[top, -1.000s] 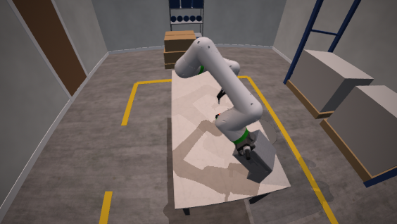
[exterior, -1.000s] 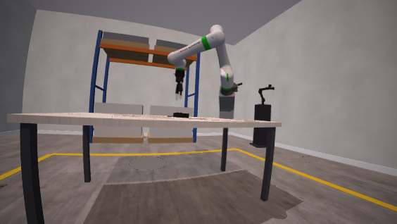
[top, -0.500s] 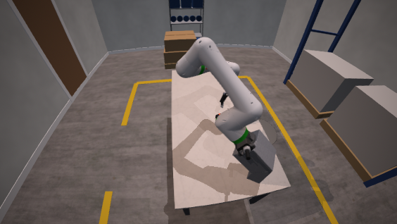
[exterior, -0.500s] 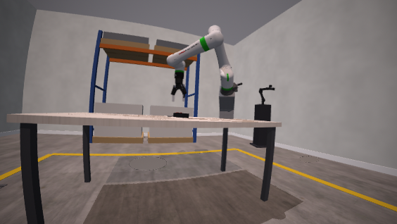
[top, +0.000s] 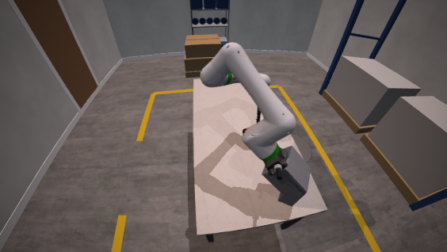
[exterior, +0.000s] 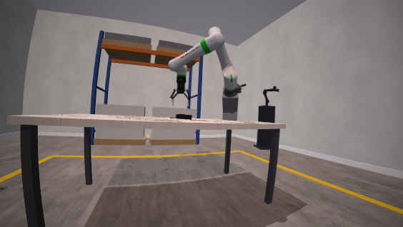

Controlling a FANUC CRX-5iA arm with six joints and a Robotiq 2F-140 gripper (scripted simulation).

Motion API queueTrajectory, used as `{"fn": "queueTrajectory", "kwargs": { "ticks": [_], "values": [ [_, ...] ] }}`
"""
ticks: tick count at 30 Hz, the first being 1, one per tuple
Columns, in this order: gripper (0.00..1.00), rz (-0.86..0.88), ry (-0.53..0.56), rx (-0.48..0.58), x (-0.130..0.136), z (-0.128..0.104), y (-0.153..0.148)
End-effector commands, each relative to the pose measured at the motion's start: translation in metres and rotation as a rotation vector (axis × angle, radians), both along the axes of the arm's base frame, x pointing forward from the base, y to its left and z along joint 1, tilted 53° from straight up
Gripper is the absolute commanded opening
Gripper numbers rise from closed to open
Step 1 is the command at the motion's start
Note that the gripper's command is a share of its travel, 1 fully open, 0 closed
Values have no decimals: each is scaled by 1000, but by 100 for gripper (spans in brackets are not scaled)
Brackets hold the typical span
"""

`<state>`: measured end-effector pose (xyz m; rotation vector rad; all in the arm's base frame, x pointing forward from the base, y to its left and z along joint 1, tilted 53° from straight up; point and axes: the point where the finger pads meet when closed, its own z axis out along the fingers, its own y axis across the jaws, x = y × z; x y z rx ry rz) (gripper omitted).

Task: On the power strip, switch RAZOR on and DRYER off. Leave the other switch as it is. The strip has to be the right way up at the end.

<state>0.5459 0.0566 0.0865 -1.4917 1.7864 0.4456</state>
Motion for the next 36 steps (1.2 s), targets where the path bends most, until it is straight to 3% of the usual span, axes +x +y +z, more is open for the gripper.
{"fn": "queueTrajectory", "kwargs": {
  "ticks": [1, 2, 5, 6, 10, 36],
  "values": [
    [100, 114, -140, -38, 2, -4, 1],
    [100, 204, -237, -82, 2, -5, 1],
    [100, 285, -328, -118, 2, -5, 1],
    [0, 315, -363, -130, 2, -5, 1],
    [0, 407, -476, -159, 2, -5, 1],
    [0, 407, -476, -159, 2, -5, 1]
  ]
}}
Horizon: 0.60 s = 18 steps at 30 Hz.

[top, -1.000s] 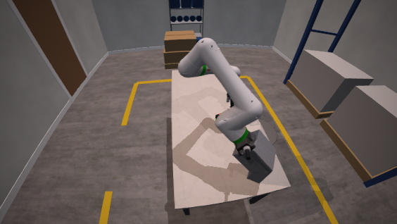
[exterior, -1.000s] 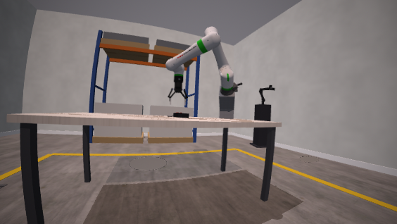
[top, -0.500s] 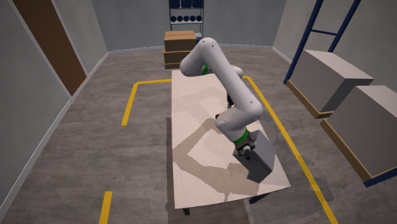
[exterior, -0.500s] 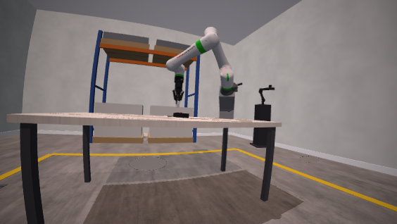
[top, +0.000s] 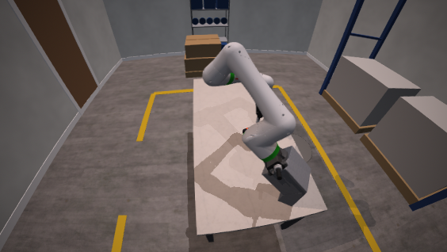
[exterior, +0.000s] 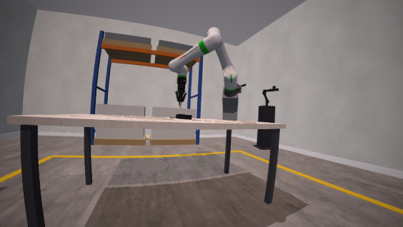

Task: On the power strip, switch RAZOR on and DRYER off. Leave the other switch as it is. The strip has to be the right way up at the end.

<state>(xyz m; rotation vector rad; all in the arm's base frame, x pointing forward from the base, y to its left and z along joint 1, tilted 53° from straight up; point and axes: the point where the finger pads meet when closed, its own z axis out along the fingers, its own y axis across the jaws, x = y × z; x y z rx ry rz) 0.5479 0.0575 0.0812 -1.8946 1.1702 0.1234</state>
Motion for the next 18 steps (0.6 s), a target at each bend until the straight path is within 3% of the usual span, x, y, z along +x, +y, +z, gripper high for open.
{"fn": "queueTrajectory", "kwargs": {
  "ticks": [1, 18],
  "values": [
    [0, 0, 0, 0, 0, 0, 0],
    [0, 0, 0, 0, 1, -2, 2]
  ]
}}
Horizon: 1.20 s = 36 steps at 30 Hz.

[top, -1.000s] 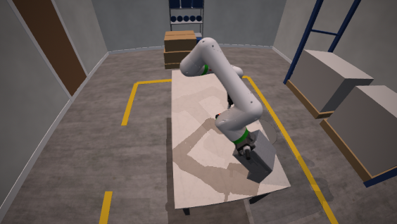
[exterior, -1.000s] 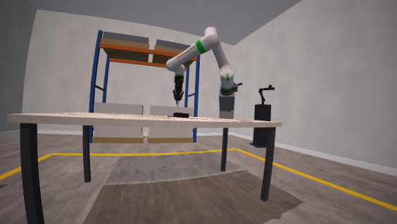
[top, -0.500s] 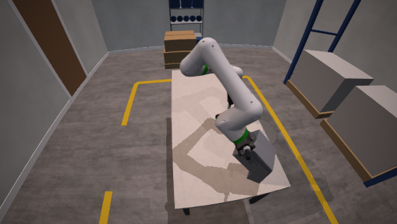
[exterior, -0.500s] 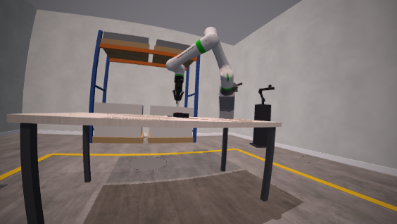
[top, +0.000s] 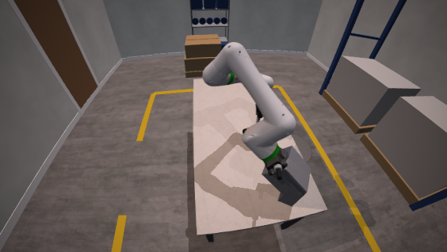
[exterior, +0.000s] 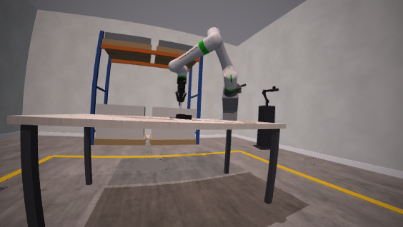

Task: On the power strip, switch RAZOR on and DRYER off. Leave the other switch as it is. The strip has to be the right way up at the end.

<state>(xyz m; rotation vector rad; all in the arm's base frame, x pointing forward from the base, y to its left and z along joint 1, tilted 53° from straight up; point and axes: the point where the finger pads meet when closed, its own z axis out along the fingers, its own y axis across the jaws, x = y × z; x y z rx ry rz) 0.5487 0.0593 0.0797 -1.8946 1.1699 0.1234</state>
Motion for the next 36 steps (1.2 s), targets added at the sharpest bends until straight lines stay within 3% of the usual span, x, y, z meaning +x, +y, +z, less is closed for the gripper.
{"fn": "queueTrajectory", "kwargs": {
  "ticks": [1, 36],
  "values": [
    [0, 0, 0, 0, 1, -1, 1],
    [0, 0, 0, 0, 12, -23, 26]
  ]
}}
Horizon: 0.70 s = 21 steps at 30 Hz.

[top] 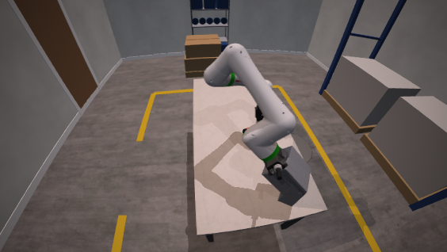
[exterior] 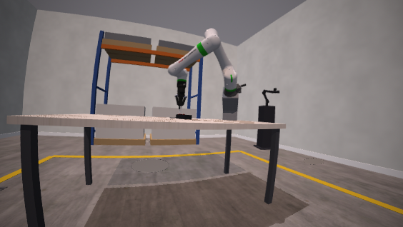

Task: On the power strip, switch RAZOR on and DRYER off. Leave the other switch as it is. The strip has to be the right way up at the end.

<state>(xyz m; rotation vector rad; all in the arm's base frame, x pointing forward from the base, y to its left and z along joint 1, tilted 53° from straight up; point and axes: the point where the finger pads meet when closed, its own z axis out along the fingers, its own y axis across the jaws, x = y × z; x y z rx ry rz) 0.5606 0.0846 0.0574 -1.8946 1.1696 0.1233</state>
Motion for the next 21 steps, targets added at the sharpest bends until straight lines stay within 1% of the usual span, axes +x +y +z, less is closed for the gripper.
{"fn": "queueTrajectory", "kwargs": {
  "ticks": [1, 21],
  "values": [
    [0, 0, 0, 0, 1, -1, 1],
    [0, 0, 0, 0, 2, -4, 4]
  ]
}}
